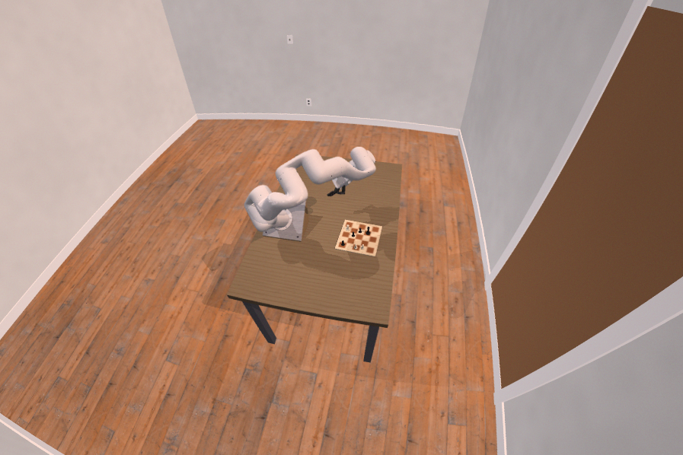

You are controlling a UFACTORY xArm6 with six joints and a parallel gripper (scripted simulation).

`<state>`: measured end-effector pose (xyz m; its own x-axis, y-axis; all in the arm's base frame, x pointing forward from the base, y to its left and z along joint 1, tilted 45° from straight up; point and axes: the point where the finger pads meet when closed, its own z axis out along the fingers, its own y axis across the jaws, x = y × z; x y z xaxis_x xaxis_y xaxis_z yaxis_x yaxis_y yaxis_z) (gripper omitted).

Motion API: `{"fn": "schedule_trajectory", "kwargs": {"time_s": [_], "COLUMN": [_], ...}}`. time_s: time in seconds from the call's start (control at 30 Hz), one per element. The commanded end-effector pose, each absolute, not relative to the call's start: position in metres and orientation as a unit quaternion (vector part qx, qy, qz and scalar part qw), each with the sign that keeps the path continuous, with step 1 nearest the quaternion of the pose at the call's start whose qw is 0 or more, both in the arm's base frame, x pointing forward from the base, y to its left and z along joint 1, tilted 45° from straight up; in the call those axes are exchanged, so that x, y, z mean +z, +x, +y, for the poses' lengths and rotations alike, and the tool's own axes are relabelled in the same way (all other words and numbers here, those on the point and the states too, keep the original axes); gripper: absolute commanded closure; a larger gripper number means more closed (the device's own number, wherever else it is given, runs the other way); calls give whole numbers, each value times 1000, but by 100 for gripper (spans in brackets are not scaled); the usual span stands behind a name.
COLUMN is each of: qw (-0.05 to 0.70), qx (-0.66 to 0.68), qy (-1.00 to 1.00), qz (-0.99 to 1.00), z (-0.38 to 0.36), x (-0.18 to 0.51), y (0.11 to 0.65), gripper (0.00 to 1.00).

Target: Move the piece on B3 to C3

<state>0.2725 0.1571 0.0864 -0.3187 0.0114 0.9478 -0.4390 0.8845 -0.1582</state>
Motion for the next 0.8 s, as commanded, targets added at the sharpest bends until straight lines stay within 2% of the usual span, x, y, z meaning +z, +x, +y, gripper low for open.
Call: {"fn": "schedule_trajectory", "kwargs": {"time_s": [0.0, 0.33, 0.7, 0.77], "qw": [541, 494, 433, 403], "qx": [114, 0, -96, -133], "qy": [44, -130, -297, -365], "qz": [-832, -859, -846, -829], "z": [137, 74, 15, -6], "x": [85, 89, 98, 101], "y": [294, 344, 377, 385], "gripper": [0, 0, 0, 0]}}
